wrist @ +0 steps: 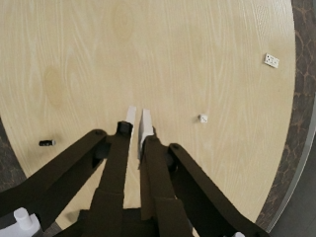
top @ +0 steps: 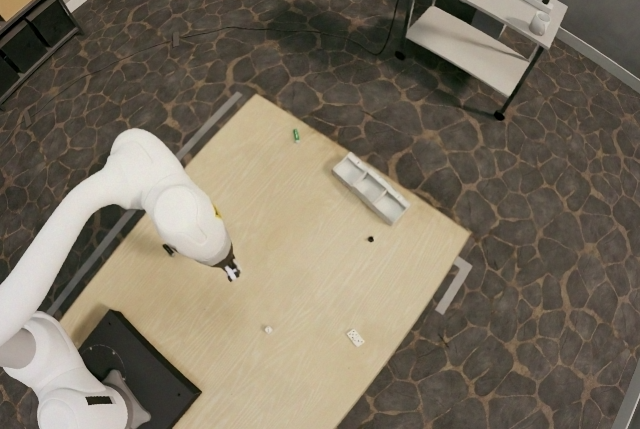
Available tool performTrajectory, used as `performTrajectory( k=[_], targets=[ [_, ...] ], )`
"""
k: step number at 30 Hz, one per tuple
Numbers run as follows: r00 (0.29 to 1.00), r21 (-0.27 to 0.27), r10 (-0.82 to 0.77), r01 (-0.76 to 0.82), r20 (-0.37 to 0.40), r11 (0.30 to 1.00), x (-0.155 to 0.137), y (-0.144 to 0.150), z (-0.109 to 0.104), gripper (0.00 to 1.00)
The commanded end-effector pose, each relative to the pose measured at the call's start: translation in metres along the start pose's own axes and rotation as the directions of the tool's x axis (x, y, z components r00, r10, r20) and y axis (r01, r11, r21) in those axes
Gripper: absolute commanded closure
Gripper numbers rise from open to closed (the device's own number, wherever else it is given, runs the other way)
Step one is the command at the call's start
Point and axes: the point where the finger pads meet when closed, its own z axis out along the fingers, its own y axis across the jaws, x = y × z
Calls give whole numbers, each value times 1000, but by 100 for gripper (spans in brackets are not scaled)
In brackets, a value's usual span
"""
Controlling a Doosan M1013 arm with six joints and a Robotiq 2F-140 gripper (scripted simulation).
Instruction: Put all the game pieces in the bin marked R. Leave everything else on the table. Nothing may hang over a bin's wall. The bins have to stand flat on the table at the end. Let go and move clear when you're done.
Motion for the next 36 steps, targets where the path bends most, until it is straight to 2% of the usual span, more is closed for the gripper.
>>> performTrajectory(
  k=[1, 15, 17, 32, 34, 36],
  targets=[
    [1000, 0, 1, -1, 0, 1000, 22, 0, 3, 85],
    [1000, 0, 1, -1, 0, 1000, 137, 7, 24, 85],
    [1000, 0, 1, -1, 0, 1000, 137, 7, 24, 85],
    [1000, 0, 1, -1, -1, 1000, 260, 13, 47, 85],
    [1000, 0, 1, -1, -1, 1000, 260, 13, 47, 85],
    [1000, 0, 1, -1, -1, 1000, 276, 14, 50, 85]
  ],
)
